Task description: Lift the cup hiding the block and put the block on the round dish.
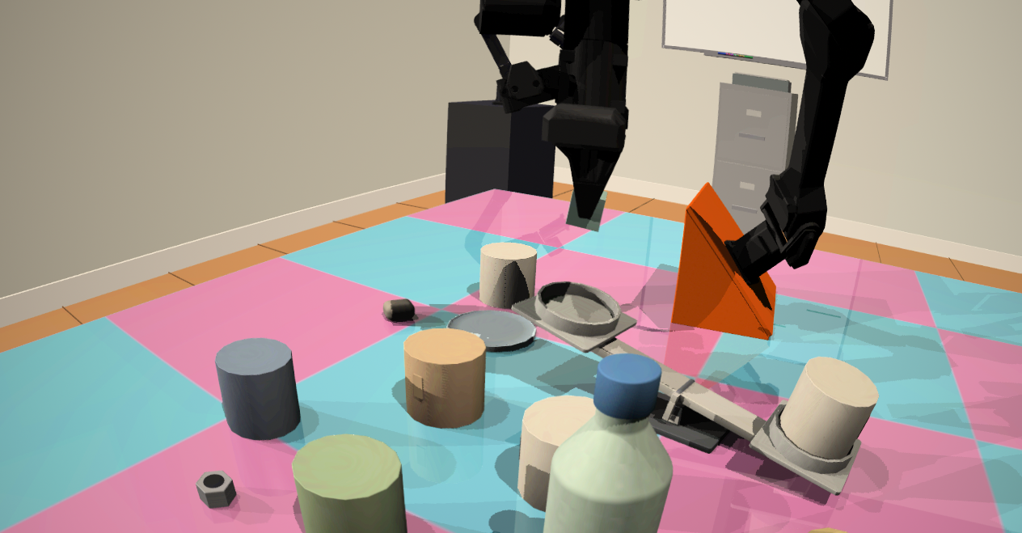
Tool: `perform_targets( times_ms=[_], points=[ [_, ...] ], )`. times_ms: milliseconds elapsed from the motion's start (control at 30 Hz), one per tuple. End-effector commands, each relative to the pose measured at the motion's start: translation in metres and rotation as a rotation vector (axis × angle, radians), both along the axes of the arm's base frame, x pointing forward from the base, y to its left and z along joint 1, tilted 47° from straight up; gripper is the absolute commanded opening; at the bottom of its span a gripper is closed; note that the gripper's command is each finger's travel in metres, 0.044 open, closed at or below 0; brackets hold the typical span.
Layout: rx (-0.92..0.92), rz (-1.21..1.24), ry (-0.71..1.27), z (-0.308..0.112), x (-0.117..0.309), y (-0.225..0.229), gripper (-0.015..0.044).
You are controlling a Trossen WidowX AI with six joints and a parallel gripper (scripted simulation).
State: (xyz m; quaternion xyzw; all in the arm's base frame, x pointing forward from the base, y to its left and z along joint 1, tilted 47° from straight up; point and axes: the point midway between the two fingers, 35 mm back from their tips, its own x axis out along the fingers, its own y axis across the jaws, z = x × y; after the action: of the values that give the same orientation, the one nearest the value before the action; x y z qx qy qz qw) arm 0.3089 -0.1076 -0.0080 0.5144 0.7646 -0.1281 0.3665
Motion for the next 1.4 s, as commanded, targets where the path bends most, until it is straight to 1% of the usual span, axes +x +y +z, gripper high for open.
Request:
perform_targets(
  times_ms=[0,67,400,467,700,967,1367],
  points=[
    [-0.002,0.005,-0.002,0.002,0.000,-0.005,0.0000],
    [-0.003,0.005,-0.003,-0.014,-0.003,-0.010,0.0000],
    [-0.008,0.005,-0.004,-0.135,-0.046,-0.033,0.0000],
    [-0.008,0.005,-0.004,-0.150,-0.054,-0.034,0.0000],
    [-0.008,0.005,-0.005,-0.156,-0.056,-0.030,0.0000],
    [-0.007,0.005,-0.005,-0.180,-0.063,-0.005,0.0000],
    [-0.006,0.005,-0.005,-0.189,-0.065,0.003,0.0000]
  ],
)
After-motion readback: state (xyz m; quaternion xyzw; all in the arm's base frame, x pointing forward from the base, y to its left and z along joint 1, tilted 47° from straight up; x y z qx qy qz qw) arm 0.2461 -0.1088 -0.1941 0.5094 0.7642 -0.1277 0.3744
